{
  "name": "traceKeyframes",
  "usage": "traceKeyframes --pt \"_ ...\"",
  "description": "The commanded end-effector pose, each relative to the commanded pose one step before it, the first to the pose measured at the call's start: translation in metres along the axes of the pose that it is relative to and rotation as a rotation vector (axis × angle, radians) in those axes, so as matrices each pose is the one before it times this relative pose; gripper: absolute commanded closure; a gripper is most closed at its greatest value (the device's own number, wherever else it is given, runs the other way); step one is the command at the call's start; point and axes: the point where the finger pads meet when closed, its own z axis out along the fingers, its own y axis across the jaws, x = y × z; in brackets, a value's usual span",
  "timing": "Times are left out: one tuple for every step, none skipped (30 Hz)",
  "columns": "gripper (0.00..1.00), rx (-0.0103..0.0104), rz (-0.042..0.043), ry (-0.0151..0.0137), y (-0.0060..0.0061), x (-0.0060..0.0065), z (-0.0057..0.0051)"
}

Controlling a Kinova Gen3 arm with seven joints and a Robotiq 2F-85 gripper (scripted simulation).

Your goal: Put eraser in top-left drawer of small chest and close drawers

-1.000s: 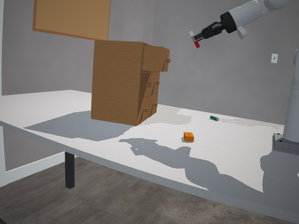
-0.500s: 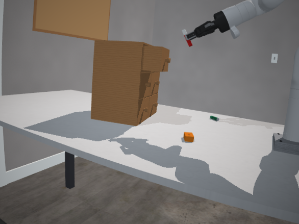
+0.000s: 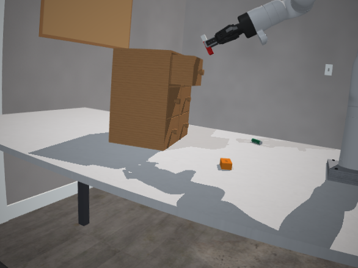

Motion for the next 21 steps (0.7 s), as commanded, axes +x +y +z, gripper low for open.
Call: traceKeyframes --pt "0.81 -0.00256 -0.00218 0.0004 0.00036 -0.00639 0.01414" --pt "0.81 -0.00003 -0.00002 0.0005 0.00001 -0.0016 0.003" --pt "0.81 -0.00005 -0.00002 0.00057 0.00002 -0.00153 0.00292" --pt "0.81 -0.00009 -0.00002 0.00069 0.00004 -0.00144 0.00283" --pt "0.81 -0.00015 -0.00002 0.00086 0.00005 -0.00135 0.00275" --pt "0.81 -0.00018 -0.00002 0.00092 0.00006 -0.00126 0.00263" --pt "0.81 -0.00023 -0.00002 0.00104 0.00007 -0.00117 0.00252" --pt "0.81 -0.00026 -0.00002 0.0011 0.00008 -0.00107 0.00239" --pt "0.81 0.0 0.0 0.0 0.0 0.0 0.0" --pt "0.81 0.0 0.0 0.0 0.0 0.0 0.0" --pt "0.81 -0.00028 -0.00002 0.00112 0.00009 -0.00098 0.00224" --pt "0.81 -0.00031 -0.00001 0.00116 0.0001 -0.00089 0.0021" --pt "0.81 -0.00031 -0.00002 0.00112 0.0001 -0.0008 0.00192" --pt "0.81 -0.00024 -0.00001 0.00081 0.00008 -0.00079 0.00175" --pt "0.81 -0.00013 -0.00001 0.00038 0.00004 -0.00083 0.00158" --pt "0.81 0.00006 -0.00002 -0.00027 -0.00001 -0.00089 0.00136" --pt "0.81 0.00006 -0.00001 -0.00026 -0.00002 -0.00079 0.00119" --pt "0.81 -0.00088 -0.00193 -0.00025 0.00027 -0.00068 0.00101" --pt "0.81 -0.00064 0.00249 -0.00018 0.0002 -0.00054 0.00081" --pt "0.81 -0.00008 0.0017 -0.00014 0.00002 -0.00042 0.00063" --pt "0.81 -0.00003 -0.00081 -0.00017 0.00001 -0.00033 0.00047"
